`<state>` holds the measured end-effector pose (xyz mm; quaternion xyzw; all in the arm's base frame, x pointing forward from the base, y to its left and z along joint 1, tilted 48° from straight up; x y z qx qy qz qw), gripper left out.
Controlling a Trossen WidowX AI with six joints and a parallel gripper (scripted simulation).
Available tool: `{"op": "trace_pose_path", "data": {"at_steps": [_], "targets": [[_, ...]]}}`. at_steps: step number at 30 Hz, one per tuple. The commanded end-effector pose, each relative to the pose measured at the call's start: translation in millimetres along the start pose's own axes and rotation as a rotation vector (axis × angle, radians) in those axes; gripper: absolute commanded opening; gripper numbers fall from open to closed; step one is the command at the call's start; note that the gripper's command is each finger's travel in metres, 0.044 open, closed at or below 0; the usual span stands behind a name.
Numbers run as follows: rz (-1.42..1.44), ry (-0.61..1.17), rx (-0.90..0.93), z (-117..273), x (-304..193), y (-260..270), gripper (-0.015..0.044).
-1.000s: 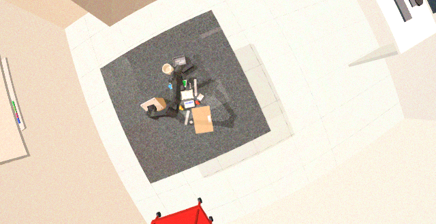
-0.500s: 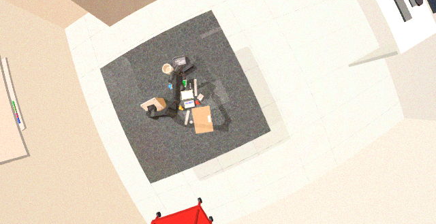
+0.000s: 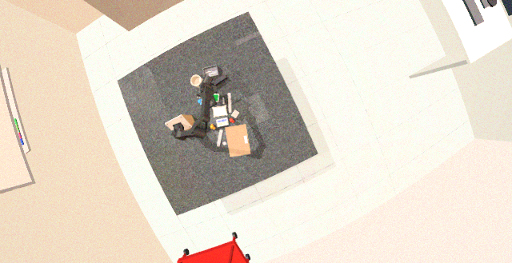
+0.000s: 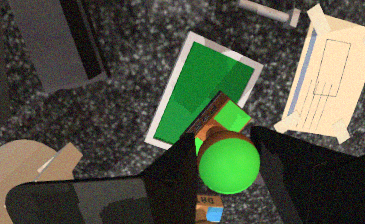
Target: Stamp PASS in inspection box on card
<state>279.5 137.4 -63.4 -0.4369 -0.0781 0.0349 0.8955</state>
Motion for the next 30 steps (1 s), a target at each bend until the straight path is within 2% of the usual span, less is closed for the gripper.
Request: {"op": "trace_pose_path", "data": {"at_steps": [1,16,30], "targets": [[-0.014,-0.007,0.011,10.1,3.0,-1.1,0.0],[0.0,-0.007,0.012,25.6,3.7,-5.5,0.0],[0.302,-0.029,0.03,22.0,19.4,-63.6,0.0]]}}
Point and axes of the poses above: the point midway between the two fingers, 35 mm back from their tips, its own z axis back along the fingers, its own y axis across the jaws, x = y × z, the point moved 5 cm from there along z, back along the fingers, and after that the axes turned 6 degrees about -z, right-handed, at the moved point
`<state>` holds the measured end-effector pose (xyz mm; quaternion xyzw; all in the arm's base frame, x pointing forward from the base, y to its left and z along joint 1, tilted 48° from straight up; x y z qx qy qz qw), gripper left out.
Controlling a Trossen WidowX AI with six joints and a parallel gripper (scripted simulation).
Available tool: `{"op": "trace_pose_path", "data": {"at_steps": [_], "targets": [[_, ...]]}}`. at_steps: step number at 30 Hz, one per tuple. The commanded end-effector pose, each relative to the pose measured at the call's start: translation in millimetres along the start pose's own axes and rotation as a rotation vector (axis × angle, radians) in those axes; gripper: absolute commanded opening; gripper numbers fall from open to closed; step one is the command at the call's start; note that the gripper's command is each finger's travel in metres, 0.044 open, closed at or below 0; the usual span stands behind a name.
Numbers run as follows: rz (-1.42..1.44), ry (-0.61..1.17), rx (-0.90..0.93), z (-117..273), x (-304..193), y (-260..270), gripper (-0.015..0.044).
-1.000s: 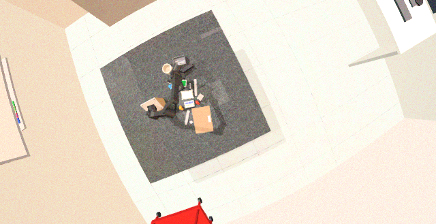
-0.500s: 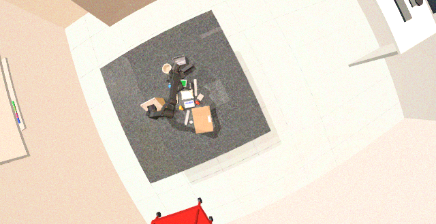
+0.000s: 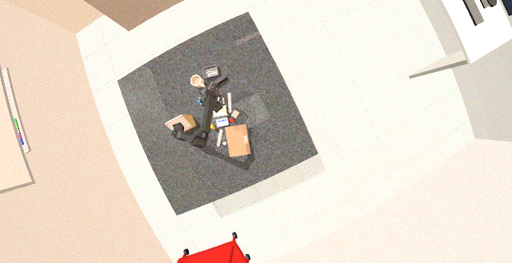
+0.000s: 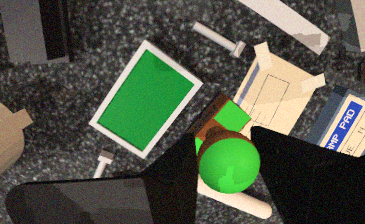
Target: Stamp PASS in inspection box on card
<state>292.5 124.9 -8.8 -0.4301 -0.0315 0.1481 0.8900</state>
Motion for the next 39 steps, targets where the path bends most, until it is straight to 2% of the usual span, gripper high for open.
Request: {"op": "trace_pose_path", "data": {"at_steps": [1,13,39], "targets": [[0.08,-0.013,0.0,0.8,-1.3,-17.3,0.0],[0.322,-0.027,-0.007,-4.1,-10.1,-64.6,0.0],[0.327,-0.029,-0.004,-19.1,-9.5,-63.9,0.0]]}}
Point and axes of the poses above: the point midway between the two fingers, 35 mm back from their tips, its own z axis back along the fingers, its own y axis across the jaws, x = y × z, the point moved 5 cm from there along z, back along the fingers, and after that the axes turned 6 degrees about -z, right-handed, at the moved point
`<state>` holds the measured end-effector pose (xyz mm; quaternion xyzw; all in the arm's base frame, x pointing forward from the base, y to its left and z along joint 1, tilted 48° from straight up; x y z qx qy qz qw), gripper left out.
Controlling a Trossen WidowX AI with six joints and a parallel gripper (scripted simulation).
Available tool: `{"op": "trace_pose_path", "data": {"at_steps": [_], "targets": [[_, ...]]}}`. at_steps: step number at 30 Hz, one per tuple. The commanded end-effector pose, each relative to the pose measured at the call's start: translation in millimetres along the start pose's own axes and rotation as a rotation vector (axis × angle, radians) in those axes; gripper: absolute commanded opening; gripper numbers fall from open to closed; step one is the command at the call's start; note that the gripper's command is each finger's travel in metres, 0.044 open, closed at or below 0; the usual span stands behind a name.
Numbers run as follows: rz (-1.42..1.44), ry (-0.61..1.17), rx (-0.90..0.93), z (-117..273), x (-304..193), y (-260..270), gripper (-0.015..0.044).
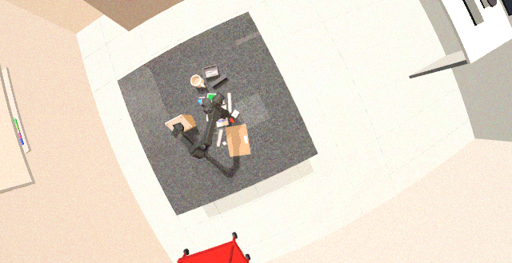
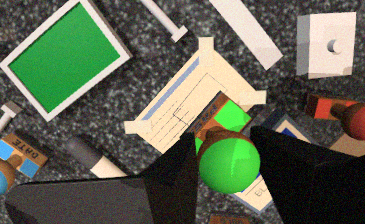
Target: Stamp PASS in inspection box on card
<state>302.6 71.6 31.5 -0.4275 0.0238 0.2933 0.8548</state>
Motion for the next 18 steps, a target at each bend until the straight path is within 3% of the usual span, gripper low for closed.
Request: {"op": "trace_pose_path", "data": {"at_steps": [1,18], "targets": [[0.009,0.001,-0.004,-2.9,-0.5,1.1,0.0],[0.01,-0.001,-0.003,-14.2,-0.5,1.8,0.0]]}}
Point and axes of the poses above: the point midway between the two fingers, 35 mm back from their tips, its own z axis back along the fingers, its own y axis across the jaws, x = y × z, the point moved 5 cm from there along z, back along the fingers, and after that the axes turned 6 degrees about -z, right-handed, at the moved point
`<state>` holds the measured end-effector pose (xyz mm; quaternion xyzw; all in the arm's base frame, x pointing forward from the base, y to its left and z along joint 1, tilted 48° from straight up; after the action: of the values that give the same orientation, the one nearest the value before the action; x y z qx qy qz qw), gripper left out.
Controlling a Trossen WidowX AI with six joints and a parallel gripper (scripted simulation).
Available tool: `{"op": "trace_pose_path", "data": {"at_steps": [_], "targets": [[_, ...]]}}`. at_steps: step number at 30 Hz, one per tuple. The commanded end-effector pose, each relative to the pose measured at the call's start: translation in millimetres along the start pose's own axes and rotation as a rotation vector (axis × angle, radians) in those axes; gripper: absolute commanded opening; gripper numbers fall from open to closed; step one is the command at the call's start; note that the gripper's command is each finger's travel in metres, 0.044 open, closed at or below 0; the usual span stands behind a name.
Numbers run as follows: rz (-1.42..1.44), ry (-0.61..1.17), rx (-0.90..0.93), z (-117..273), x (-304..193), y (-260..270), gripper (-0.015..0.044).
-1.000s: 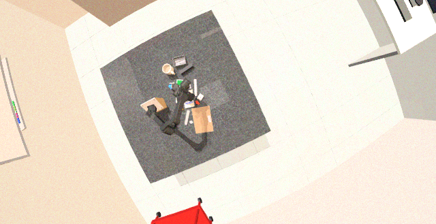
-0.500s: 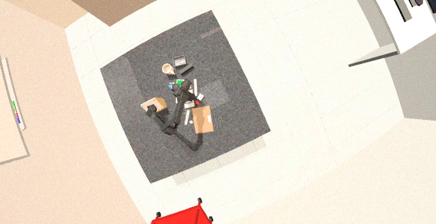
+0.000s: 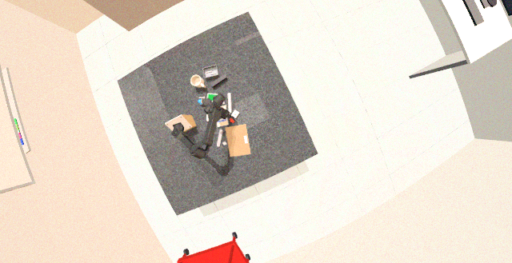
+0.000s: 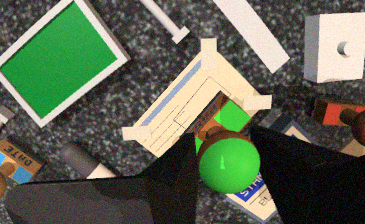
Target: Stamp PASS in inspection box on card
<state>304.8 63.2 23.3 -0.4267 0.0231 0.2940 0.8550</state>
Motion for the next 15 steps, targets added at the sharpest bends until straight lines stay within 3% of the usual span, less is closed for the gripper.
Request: {"op": "trace_pose_path", "data": {"at_steps": [1,15], "targets": [[0.009,0.001,-0.004,-3.0,-0.7,1.1,0.0],[0.01,0.0,-0.003,-12.3,-1.1,1.6,0.0]]}}
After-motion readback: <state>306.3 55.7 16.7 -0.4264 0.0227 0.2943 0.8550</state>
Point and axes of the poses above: the point midway between the two fingers, 35 mm back from their tips, its own z axis back along the fingers, its own y axis across the jaws, x = y × z, the point moved 5 cm from there along z, back along the fingers, and after that the axes turned 6 degrees about -z, right-handed, at the moved point
